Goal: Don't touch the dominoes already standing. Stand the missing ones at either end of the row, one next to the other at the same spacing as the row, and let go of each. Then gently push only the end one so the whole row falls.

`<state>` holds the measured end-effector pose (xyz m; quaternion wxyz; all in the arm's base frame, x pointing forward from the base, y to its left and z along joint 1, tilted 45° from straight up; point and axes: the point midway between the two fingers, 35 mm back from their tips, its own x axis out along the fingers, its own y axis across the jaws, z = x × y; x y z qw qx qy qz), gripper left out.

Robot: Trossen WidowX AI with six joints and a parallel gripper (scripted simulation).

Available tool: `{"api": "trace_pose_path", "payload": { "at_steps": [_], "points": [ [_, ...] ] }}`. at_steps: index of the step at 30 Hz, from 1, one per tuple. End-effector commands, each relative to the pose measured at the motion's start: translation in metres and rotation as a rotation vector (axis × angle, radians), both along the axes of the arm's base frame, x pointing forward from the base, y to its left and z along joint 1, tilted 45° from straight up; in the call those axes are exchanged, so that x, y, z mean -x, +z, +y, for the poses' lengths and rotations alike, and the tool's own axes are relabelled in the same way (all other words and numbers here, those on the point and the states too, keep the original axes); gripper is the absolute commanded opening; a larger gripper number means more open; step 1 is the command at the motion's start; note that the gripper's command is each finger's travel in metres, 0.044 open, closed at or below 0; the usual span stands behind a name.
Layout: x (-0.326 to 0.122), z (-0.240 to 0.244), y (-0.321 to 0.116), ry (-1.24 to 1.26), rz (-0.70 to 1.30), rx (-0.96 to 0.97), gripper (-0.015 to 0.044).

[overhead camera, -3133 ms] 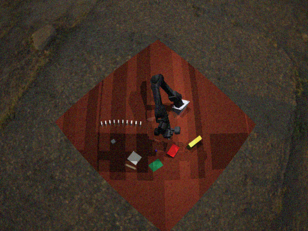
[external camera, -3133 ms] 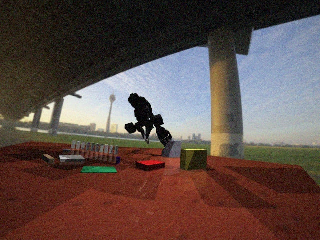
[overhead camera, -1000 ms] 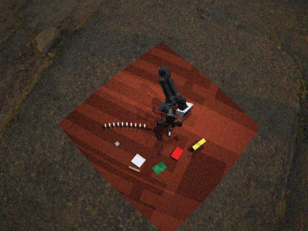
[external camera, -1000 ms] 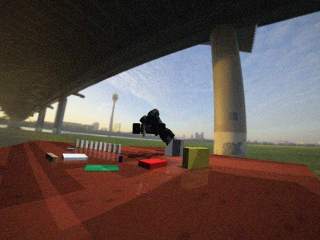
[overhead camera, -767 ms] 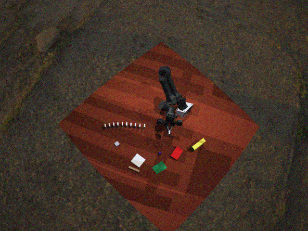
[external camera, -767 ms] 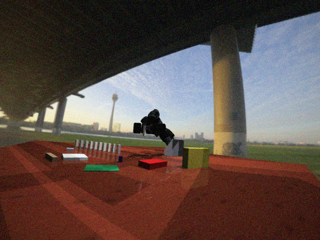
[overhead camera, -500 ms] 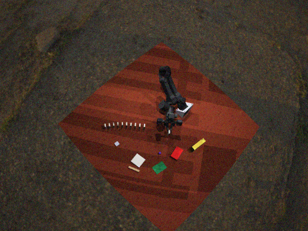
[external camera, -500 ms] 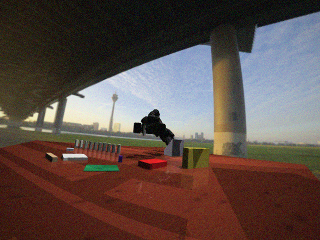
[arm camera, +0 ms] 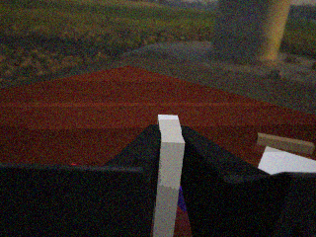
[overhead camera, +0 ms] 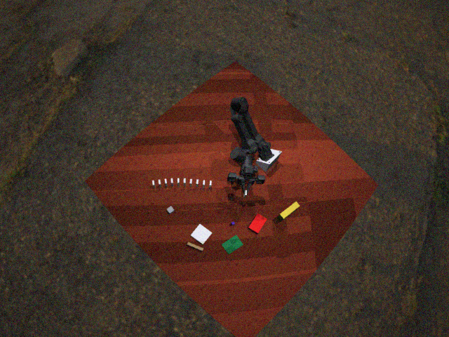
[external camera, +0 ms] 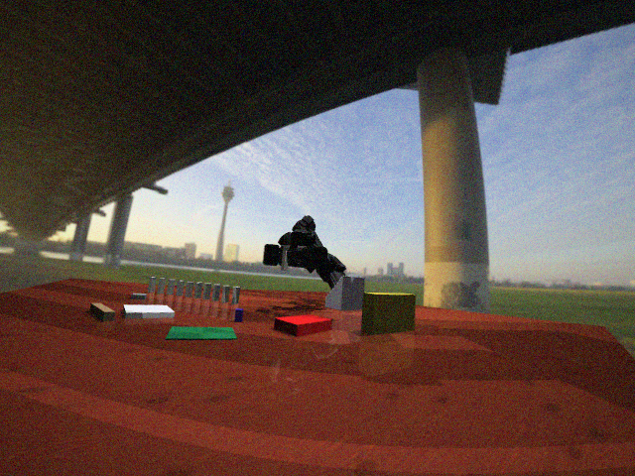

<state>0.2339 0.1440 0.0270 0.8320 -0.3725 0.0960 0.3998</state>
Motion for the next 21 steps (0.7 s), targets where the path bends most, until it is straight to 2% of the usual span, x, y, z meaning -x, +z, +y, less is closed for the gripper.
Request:
{"api": "trace_pose_path", "payload": {
  "at_steps": [1, 21],
  "points": [
    [-0.003, -0.004, -0.006, 0.009, 0.006, 0.010, 0.0025],
    [-0.016, -0.027, -0.033, 0.029, 0.010, 0.030, 0.0025]
  ]
}}
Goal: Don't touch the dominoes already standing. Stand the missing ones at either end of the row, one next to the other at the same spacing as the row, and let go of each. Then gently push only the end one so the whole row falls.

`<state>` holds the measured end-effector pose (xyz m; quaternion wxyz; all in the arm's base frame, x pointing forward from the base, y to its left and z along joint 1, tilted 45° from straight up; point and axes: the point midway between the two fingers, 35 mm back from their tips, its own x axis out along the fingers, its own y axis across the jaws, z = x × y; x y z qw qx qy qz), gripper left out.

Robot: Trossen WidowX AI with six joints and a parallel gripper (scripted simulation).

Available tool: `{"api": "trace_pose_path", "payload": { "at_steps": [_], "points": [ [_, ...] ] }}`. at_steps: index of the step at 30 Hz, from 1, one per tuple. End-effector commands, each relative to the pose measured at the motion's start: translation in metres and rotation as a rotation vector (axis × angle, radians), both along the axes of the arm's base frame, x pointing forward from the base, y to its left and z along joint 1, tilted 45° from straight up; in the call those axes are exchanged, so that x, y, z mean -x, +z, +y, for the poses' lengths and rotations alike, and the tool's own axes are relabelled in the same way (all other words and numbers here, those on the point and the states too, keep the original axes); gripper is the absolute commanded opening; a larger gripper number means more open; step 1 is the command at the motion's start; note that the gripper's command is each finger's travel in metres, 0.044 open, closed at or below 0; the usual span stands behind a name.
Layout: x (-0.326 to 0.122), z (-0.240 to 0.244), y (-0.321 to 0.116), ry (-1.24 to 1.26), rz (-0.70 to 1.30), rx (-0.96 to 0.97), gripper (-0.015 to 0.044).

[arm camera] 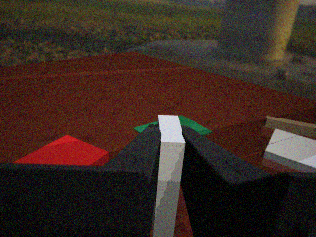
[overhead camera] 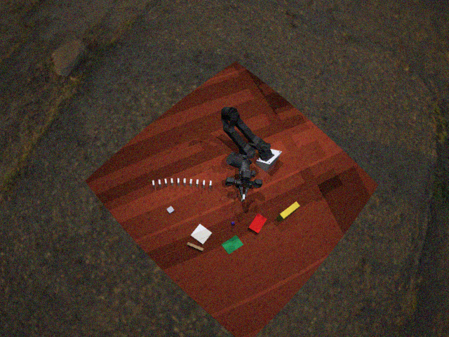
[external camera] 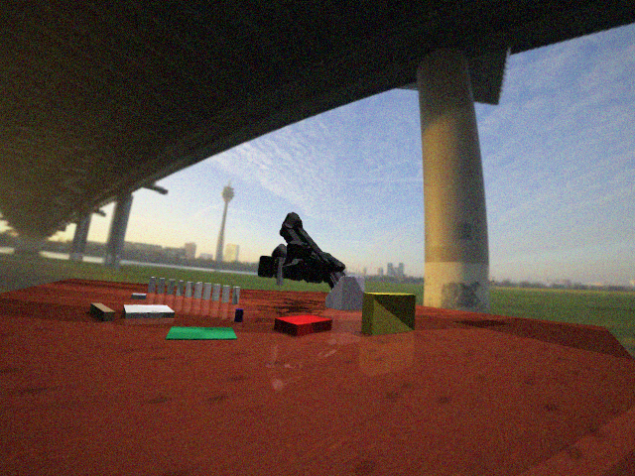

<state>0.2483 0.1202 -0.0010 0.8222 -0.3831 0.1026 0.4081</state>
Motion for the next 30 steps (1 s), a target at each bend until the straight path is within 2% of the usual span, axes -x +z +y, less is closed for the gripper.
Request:
{"api": "trace_pose_path", "payload": {
  "at_steps": [1, 30],
  "points": [
    [-0.002, -0.004, -0.007, 0.011, 0.000, 0.002, 0.0025],
    [-0.002, -0.042, -0.046, 0.030, -0.019, -0.010, 0.0025]
  ]
}}
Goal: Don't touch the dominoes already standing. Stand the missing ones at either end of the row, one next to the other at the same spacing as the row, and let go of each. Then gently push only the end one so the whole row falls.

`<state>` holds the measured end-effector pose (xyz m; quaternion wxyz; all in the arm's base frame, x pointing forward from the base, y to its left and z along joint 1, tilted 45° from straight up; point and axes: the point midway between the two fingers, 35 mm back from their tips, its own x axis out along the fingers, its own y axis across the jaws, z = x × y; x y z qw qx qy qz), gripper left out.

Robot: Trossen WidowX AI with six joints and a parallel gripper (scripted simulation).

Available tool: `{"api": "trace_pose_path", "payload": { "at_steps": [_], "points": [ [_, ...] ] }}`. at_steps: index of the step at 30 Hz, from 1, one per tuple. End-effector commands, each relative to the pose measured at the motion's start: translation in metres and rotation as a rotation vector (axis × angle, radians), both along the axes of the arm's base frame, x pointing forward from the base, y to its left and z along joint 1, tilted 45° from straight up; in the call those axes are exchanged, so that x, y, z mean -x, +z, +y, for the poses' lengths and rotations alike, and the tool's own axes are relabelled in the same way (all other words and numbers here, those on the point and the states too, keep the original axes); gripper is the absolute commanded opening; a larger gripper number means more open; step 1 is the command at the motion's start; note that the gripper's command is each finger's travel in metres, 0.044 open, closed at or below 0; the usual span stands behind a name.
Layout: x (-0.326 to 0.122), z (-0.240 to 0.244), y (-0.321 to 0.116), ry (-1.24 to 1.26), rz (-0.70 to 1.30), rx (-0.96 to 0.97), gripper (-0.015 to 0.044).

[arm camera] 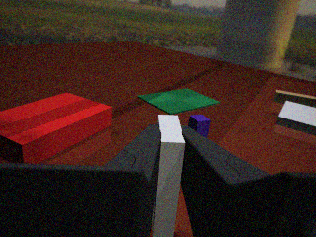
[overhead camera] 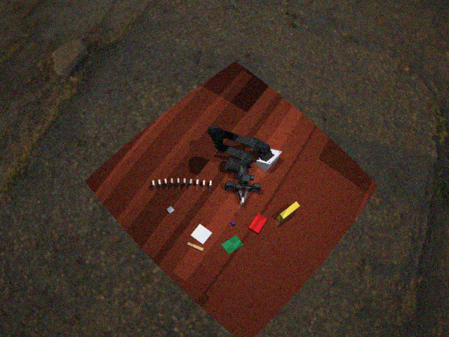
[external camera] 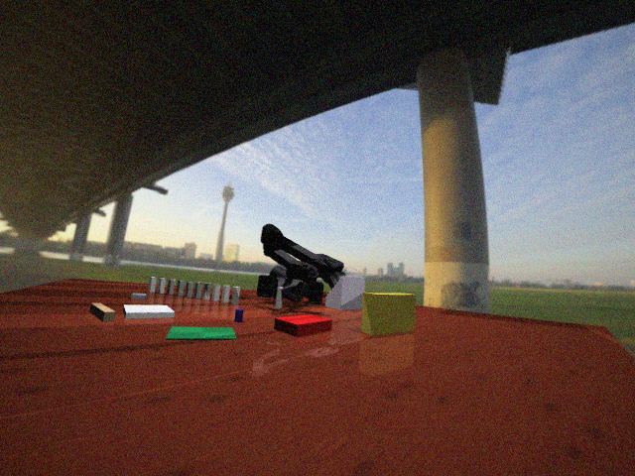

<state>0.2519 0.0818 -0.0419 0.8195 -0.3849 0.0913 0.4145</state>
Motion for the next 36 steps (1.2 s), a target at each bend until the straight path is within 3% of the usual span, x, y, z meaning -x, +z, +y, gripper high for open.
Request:
{"api": "trace_pose_path", "payload": {
  "at_steps": [1, 16, 32, 36],
  "points": [
    [0.002, -0.005, -0.007, 0.009, -0.006, -0.006, 0.0025],
    [0.004, -0.009, -0.011, 0.010, -0.011, -0.010, 0.0025],
    [0.004, -0.008, -0.010, 0.010, -0.010, -0.010, 0.0440],
    [0.005, 0.011, 0.009, 0.007, -0.006, -0.005, 0.0440]
  ]
}}
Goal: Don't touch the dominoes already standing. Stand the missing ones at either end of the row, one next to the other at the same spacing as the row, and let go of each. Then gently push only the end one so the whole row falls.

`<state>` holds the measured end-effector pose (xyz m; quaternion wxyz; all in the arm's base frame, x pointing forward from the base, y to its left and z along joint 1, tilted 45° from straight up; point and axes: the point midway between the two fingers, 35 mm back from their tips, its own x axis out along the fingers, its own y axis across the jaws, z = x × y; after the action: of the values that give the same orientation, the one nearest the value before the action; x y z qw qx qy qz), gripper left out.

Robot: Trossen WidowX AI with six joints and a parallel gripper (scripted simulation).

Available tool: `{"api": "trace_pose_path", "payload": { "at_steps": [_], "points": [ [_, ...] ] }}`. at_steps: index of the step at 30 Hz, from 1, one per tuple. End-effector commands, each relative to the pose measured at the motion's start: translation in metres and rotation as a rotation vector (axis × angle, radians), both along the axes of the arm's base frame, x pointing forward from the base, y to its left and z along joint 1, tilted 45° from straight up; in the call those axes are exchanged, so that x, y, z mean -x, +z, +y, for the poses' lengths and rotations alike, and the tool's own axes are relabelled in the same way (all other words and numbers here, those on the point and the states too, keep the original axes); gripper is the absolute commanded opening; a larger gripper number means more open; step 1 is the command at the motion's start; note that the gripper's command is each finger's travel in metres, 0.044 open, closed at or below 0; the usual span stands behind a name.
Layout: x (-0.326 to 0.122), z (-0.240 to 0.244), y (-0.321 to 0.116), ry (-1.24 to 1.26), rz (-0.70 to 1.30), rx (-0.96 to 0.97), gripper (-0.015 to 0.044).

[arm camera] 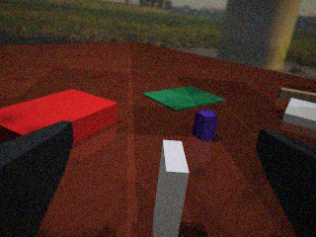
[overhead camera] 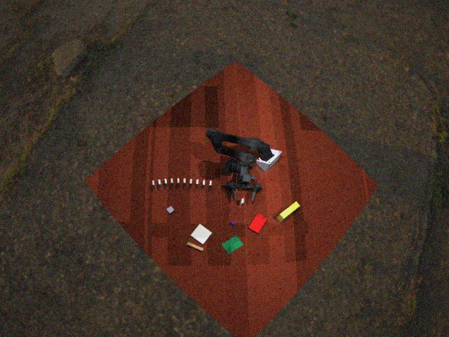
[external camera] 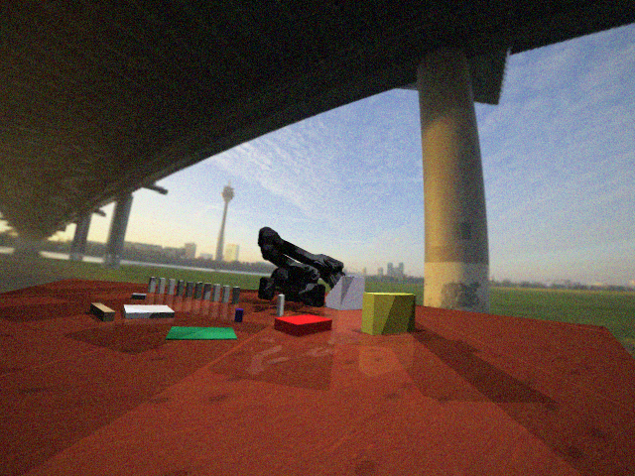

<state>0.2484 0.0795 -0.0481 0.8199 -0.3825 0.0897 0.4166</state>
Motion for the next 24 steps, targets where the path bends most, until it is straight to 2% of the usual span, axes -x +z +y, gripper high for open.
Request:
{"api": "trace_pose_path", "payload": {
  "at_steps": [1, 7, 10, 12, 17, 24],
  "points": [
    [0.003, 0.020, 0.021, 0.002, -0.007, -0.001, 0.0440],
    [0.006, 0.028, 0.030, 0.002, -0.014, -0.002, 0.0440],
    [0.003, 0.039, 0.039, 0.041, -0.083, 0.036, 0.0440],
    [-0.006, 0.048, 0.049, 0.019, -0.081, -0.011, 0.0440],
    [-0.030, 0.059, 0.026, -0.122, 0.142, -0.092, 0.0440],
    [-0.078, 0.099, 0.004, -0.436, 0.519, -0.265, 0.0440]
  ]
}}
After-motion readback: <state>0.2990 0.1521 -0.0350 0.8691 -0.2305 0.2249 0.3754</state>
